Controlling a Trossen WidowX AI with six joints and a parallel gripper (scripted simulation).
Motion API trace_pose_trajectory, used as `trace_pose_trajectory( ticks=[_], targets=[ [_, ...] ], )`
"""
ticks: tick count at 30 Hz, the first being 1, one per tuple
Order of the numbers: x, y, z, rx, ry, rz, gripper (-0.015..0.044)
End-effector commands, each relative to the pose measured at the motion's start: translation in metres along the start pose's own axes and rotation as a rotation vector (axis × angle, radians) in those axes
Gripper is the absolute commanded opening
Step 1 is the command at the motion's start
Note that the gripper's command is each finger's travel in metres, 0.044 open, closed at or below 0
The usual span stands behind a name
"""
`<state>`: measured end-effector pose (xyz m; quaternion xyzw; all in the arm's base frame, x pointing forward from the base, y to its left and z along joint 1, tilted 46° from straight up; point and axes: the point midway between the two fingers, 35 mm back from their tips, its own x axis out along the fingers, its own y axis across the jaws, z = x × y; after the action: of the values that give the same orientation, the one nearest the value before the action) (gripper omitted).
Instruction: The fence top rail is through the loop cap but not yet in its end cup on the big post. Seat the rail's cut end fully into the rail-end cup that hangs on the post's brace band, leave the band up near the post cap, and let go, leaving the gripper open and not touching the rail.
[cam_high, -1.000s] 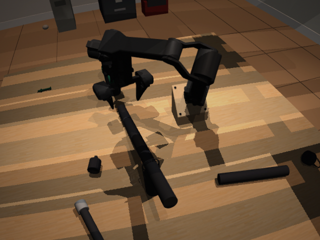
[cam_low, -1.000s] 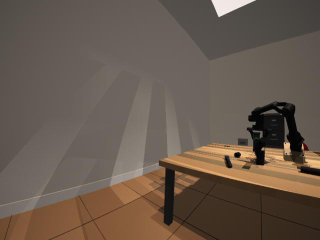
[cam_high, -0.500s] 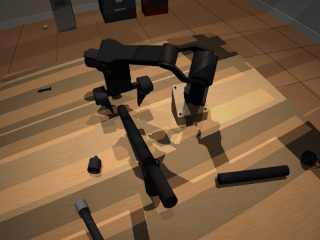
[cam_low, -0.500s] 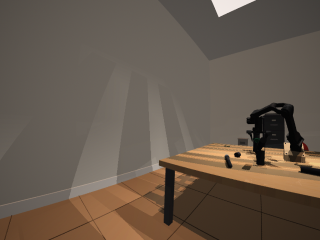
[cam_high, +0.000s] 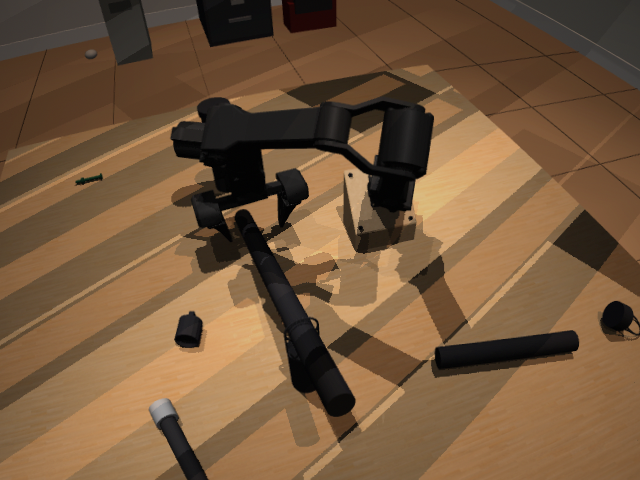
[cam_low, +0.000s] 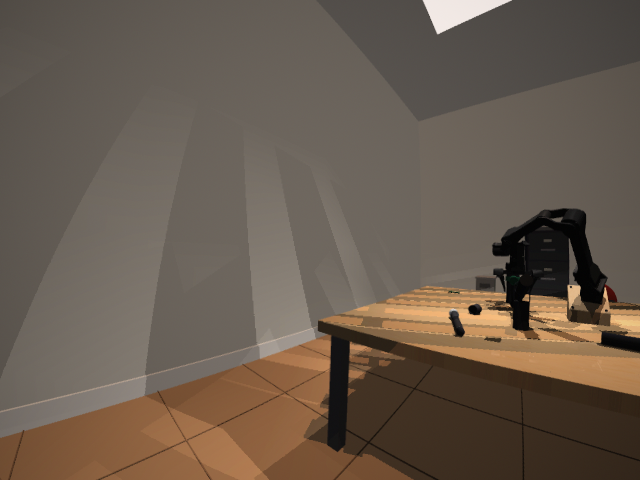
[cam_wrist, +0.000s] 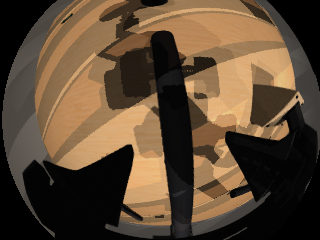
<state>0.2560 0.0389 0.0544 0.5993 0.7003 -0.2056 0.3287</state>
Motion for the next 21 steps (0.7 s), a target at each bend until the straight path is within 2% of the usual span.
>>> trace_pose_trajectory(
  ticks=[1, 21],
  targets=[
    [0.005, 0.000, 0.000, 0.004, 0.004, 0.000, 0.0440],
    [0.038, 0.001, 0.000, 0.004, 0.003, 0.001, 0.0440]
  ],
)
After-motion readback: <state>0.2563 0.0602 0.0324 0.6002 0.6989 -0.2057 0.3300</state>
